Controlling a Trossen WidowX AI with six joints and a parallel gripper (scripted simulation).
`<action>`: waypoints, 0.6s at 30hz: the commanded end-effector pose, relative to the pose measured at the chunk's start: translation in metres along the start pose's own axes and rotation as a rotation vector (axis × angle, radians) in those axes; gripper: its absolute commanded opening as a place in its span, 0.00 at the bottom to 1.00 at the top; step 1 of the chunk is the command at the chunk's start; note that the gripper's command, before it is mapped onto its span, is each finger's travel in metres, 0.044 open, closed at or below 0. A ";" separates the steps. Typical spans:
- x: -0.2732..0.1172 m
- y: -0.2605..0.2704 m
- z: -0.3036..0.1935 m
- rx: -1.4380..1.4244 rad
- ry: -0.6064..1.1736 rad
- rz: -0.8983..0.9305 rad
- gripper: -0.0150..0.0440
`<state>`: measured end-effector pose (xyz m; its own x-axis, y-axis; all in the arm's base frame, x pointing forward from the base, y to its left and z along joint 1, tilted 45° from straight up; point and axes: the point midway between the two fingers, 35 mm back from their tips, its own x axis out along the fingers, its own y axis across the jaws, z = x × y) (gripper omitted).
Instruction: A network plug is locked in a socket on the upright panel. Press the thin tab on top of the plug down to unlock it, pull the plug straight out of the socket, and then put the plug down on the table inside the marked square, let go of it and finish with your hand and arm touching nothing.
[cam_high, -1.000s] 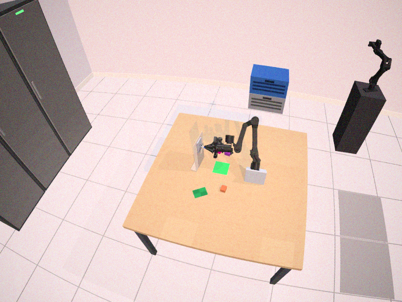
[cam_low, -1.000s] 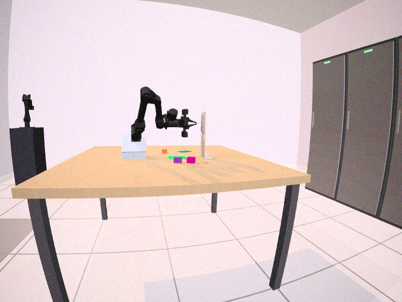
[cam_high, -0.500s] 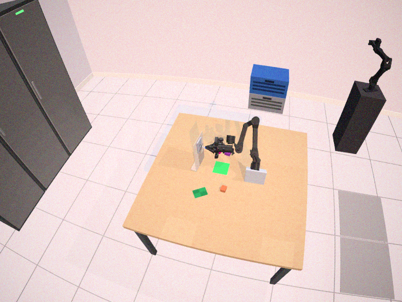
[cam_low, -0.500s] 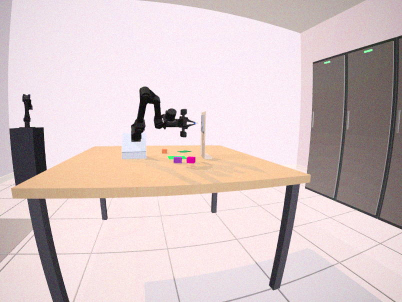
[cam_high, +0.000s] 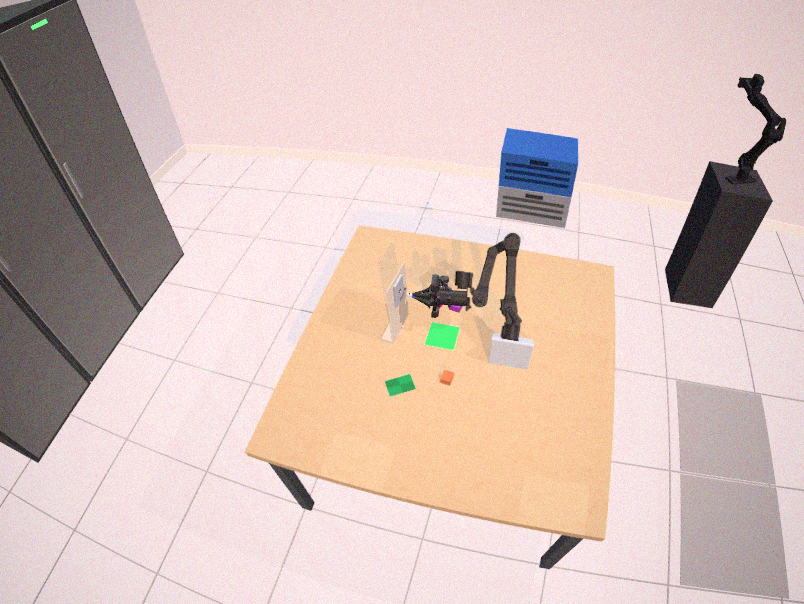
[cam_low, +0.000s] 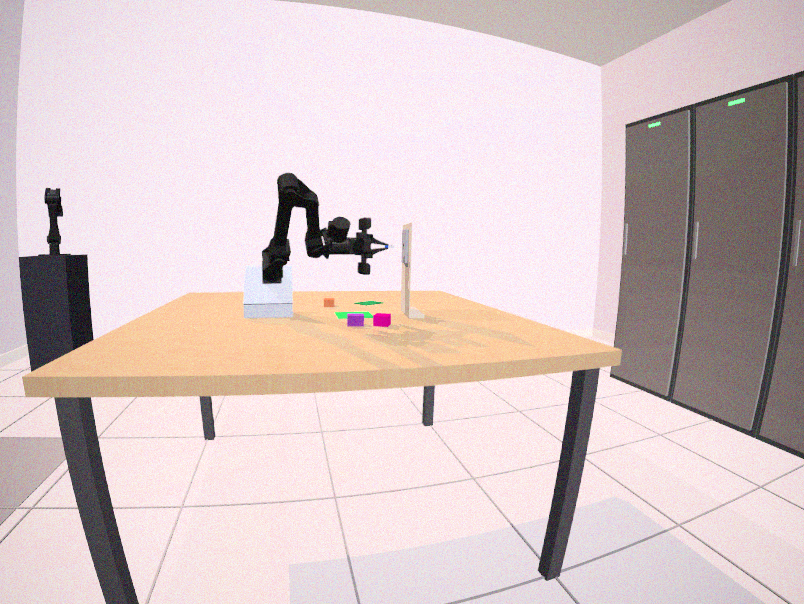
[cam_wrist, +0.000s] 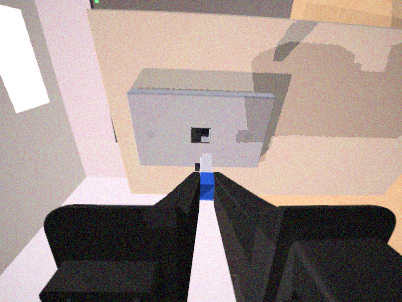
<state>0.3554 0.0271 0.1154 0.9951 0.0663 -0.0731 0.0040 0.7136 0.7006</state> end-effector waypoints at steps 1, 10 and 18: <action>-0.005 -0.001 -0.001 0.003 0.000 -0.004 0.25; -0.010 -0.001 -0.003 0.003 0.000 -0.004 0.25; -0.014 -0.001 -0.004 0.003 0.000 -0.005 0.25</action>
<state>0.3452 0.0287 0.1138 0.9951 0.0663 -0.0736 0.0043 0.7135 0.7007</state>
